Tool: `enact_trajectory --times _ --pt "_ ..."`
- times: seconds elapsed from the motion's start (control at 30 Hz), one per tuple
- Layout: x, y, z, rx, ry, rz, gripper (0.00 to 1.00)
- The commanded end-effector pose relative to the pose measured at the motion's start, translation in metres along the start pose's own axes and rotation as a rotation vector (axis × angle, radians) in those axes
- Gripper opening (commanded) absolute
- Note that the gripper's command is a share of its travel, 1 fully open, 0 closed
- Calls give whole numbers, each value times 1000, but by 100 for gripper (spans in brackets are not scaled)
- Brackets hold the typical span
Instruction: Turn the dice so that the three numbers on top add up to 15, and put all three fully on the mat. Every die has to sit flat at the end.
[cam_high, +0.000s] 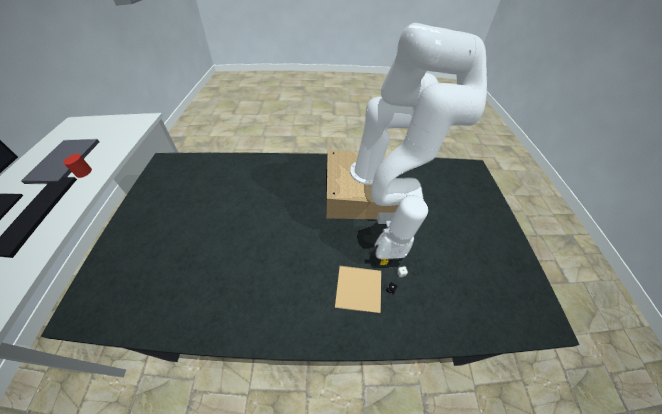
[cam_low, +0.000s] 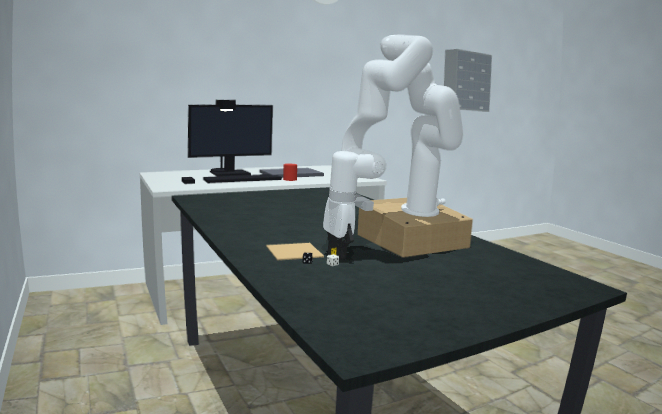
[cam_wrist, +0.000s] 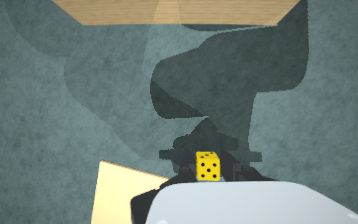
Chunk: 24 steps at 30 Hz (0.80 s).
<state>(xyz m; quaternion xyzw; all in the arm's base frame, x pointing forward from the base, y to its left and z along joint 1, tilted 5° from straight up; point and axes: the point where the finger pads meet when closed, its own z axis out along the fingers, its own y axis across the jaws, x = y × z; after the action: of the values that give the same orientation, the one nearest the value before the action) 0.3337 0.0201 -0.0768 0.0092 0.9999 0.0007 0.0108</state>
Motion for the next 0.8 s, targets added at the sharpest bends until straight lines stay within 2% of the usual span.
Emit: enact_trajectory --times 0.0,0.03,0.07,0.77 --pt "-1 0 -1 0 -2 0 42" --pt "-1 0 -1 0 -2 0 42" --pt "-1 0 -1 0 -2 0 21" --pt "-1 0 -1 0 -2 0 21"
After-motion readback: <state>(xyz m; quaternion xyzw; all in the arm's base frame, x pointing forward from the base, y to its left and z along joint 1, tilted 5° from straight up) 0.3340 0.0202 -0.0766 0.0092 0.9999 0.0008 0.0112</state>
